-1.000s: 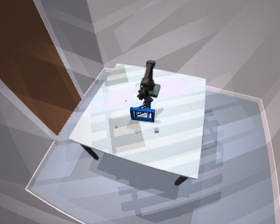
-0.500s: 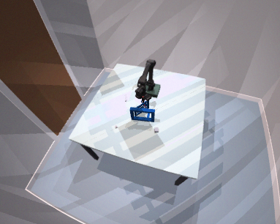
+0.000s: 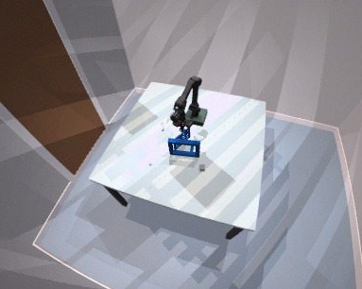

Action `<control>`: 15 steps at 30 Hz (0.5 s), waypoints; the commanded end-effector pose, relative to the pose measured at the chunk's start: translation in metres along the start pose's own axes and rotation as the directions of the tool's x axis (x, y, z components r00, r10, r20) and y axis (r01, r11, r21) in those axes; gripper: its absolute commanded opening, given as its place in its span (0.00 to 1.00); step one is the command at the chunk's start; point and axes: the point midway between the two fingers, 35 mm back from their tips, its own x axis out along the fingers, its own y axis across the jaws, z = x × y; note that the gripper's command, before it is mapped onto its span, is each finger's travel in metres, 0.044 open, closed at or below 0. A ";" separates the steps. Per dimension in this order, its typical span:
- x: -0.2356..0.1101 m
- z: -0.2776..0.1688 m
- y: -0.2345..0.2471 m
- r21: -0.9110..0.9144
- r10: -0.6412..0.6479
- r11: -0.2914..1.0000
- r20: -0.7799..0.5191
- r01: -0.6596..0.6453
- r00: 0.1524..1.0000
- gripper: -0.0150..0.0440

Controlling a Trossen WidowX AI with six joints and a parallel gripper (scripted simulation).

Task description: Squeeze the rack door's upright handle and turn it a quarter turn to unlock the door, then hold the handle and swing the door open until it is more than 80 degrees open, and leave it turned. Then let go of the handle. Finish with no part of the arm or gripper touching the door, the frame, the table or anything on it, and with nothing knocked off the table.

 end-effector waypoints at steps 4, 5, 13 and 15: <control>0.000 0.004 -0.012 -0.108 0.005 0.994 0.005 -0.004 1.000 0.30; 0.000 0.004 -0.014 -0.120 0.005 0.993 0.005 -0.004 1.000 0.30; 0.000 0.009 -0.030 -0.220 0.003 0.975 0.006 -0.002 1.000 0.30; 0.000 0.011 -0.034 -0.245 0.003 0.970 0.006 -0.001 1.000 0.30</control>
